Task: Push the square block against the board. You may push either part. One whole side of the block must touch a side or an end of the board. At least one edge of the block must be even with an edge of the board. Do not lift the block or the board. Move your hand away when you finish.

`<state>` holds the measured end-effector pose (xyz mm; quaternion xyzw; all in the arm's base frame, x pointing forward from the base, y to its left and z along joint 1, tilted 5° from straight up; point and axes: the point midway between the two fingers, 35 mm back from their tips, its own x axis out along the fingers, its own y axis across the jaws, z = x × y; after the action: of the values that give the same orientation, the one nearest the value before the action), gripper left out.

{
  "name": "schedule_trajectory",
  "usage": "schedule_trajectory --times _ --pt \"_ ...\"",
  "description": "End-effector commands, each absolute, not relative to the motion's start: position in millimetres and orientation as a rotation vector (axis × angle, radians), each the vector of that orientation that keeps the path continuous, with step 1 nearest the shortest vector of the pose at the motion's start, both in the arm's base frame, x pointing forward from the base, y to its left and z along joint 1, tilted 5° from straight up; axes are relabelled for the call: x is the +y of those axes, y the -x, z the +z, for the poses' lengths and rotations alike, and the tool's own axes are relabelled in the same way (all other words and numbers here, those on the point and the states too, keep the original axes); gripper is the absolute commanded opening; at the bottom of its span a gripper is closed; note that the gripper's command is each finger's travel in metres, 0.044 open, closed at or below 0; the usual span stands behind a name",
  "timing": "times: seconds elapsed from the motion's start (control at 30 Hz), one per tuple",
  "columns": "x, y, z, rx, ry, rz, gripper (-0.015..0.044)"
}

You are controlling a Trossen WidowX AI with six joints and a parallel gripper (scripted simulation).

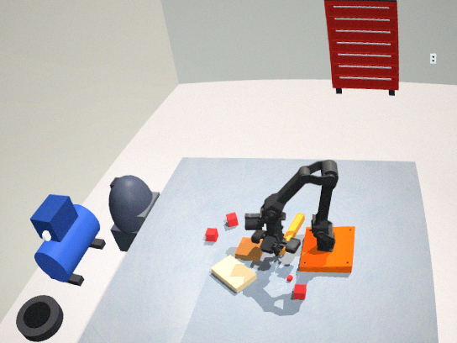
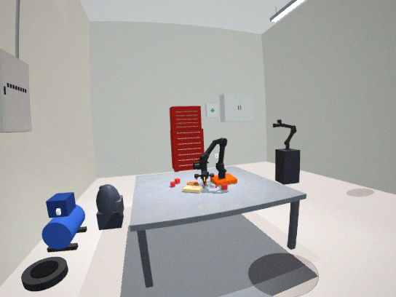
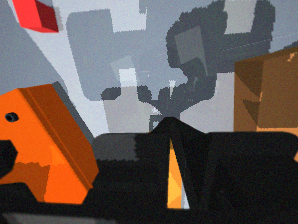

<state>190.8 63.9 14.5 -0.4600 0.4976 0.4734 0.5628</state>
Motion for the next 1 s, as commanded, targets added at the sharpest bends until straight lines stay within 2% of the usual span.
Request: schedule_trajectory --times 0.0,0.97 --pt "56.5 -190.5 13.5 1.171 1.083 1.115 0.0" --pt "8.1 -184.5 9.4 1.175 1.086 1.113 0.0"
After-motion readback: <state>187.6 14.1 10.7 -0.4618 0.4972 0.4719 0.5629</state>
